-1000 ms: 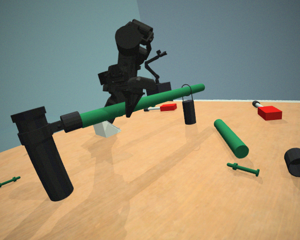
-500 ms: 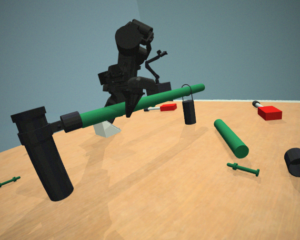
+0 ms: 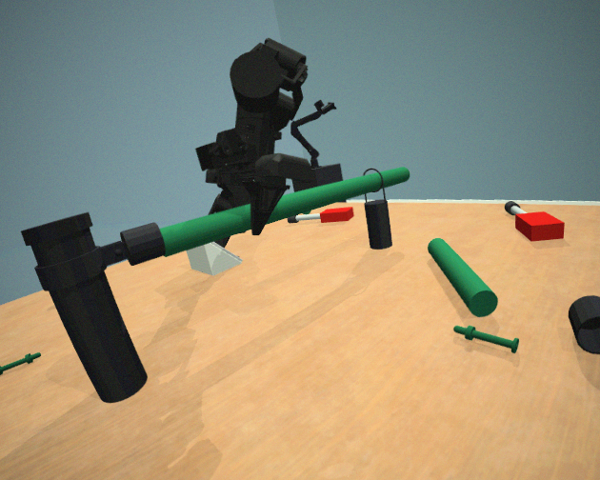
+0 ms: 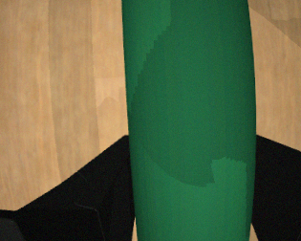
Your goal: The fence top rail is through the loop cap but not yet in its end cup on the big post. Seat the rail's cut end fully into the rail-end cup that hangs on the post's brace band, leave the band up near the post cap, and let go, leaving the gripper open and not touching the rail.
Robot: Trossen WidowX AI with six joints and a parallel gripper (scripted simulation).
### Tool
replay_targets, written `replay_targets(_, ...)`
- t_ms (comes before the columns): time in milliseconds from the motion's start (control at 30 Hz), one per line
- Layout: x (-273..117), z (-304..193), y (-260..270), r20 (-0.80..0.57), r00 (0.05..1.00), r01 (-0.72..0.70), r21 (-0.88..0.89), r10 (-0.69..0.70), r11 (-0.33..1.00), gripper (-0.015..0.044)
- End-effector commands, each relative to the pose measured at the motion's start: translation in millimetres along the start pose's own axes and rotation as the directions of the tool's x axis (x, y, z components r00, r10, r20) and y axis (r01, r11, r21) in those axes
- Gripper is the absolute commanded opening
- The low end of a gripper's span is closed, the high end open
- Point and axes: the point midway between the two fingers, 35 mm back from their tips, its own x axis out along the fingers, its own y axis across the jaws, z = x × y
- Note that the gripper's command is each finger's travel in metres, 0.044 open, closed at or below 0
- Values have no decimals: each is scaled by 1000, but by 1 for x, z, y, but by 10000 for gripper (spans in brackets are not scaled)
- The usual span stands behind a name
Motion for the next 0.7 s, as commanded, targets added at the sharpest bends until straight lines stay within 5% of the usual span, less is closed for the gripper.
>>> replay_targets(0,0,0,0,1,1000,0,1,0,1000,0)
replay_targets(667,-1,3,0,8,1000,0,2,0,1000,0)
